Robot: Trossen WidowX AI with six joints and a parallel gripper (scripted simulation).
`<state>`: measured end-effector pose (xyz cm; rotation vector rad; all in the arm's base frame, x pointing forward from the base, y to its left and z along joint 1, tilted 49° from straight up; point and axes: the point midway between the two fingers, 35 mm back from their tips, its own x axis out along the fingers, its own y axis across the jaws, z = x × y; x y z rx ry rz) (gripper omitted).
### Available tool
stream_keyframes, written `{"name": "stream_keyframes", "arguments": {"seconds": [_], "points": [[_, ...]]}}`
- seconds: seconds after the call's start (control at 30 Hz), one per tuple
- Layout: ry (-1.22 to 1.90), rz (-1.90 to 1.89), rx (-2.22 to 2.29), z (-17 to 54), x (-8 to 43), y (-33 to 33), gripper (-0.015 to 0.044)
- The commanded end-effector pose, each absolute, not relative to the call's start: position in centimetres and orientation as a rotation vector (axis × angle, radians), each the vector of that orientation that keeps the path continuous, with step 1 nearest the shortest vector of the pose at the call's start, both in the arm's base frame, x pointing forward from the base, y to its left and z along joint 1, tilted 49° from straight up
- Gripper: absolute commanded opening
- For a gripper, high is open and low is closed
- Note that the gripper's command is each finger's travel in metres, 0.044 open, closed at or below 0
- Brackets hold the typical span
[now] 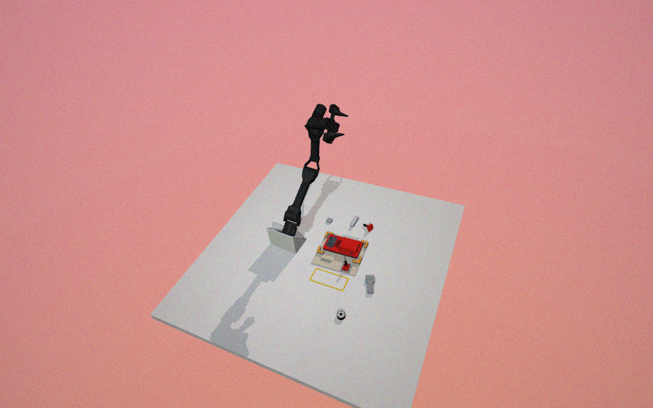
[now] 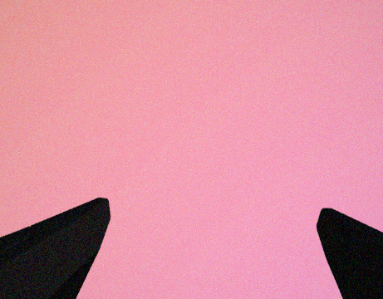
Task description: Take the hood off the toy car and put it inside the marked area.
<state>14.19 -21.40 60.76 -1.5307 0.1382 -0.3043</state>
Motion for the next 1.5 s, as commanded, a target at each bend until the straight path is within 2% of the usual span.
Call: {"name": "stream_keyframes", "arguments": {"seconds": [0.0,0.43,0.83,1.13,1.47], "points": [[0.138,-0.304,-1.528,60.7,14.2,-21.4,0.0440],[0.101,-0.230,-1.184,56.2,18.4,-25.0,0.0440],[0.135,-0.096,-0.843,49.1,24.3,-27.0,0.0440],[0.224,0.058,-0.509,41.8,29.0,-26.2,0.0440],[0.390,0.229,-0.153,33.4,33.4,-22.3,0.0440]]}}
